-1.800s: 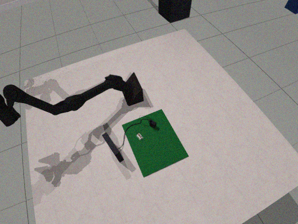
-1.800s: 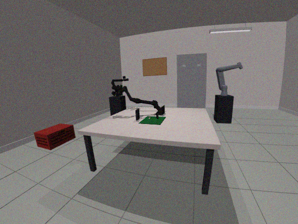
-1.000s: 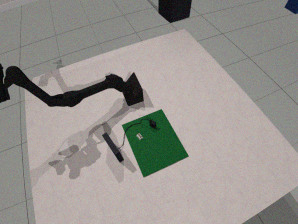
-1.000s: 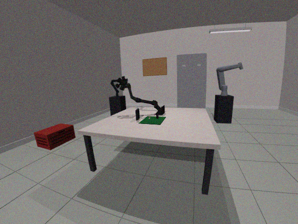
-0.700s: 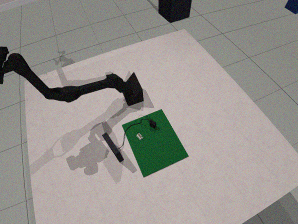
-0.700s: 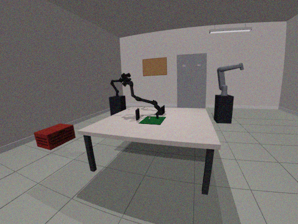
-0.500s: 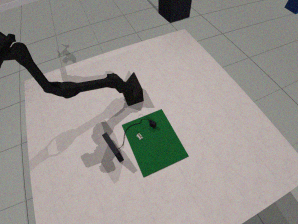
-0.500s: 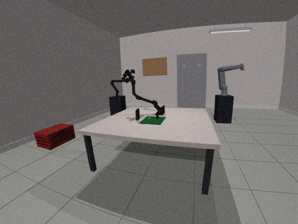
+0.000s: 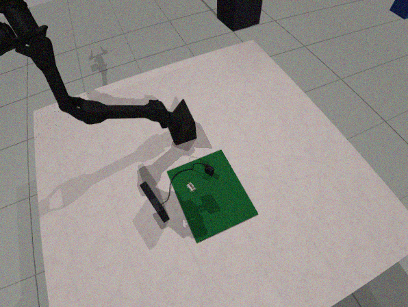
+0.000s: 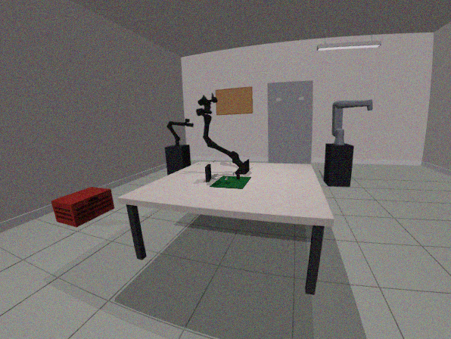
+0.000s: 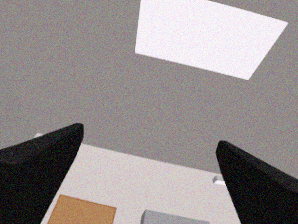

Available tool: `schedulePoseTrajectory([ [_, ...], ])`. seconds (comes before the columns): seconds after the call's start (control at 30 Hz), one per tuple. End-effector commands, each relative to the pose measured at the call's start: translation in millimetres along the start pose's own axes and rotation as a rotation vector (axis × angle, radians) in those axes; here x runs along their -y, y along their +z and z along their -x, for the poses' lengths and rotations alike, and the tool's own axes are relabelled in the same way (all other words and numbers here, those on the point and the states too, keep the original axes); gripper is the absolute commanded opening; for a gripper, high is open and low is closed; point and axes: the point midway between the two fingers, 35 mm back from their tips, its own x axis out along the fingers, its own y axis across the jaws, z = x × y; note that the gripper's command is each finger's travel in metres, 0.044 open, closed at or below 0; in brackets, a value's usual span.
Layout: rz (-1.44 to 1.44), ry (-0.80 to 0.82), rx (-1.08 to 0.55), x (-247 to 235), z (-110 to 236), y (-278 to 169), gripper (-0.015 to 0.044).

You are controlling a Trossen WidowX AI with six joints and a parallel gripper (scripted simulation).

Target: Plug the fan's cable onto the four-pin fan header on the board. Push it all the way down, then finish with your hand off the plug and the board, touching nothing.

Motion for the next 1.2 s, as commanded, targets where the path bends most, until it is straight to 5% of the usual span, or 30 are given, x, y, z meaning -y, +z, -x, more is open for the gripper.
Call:
schedulePoseTrajectory([
  [0.0,0.052,-0.186,0.079,67,-2,24,0.044],
  [0.23,0.139,-0.528,0.198,177,24,70,0.044],
  [0.63,0.189,-0.805,0.244,252,75,96,0.044],
  [1.17,0.249,-1.704,0.278,406,285,158,0.044],
])
